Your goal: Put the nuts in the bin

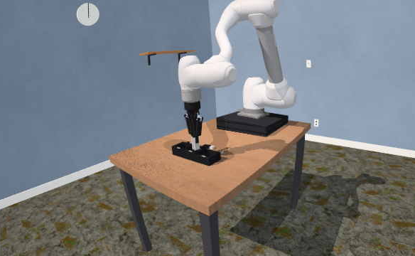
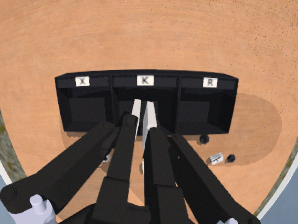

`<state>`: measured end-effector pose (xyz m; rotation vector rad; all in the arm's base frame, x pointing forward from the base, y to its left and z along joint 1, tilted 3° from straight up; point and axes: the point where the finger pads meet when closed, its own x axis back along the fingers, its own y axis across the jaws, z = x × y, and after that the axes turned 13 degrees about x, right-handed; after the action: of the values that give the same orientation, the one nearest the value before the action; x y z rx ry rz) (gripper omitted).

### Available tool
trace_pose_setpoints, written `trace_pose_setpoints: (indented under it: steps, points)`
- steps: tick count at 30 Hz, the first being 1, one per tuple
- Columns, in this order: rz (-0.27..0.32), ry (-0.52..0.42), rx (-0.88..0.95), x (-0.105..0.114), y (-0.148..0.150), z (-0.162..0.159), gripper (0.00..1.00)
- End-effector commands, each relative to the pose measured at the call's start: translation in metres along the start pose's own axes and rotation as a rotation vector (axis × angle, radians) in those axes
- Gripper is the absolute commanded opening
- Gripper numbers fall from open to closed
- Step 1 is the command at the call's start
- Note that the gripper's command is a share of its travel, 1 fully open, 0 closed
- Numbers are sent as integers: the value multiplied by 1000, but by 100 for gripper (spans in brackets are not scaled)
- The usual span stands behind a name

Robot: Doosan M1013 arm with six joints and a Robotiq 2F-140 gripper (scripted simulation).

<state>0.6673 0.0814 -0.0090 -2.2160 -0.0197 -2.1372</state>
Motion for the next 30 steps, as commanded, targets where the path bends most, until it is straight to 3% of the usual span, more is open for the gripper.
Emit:
trace_pose_setpoints:
  steps: [1,14,21,30]
  points:
    - [2,7,-1,5,-1,5,5]
    - [2,7,-1,5,-1,5,5]
    - [2,7,-1,33,-1,4,5]
    - [2,7,-1,34,-1,4,5]
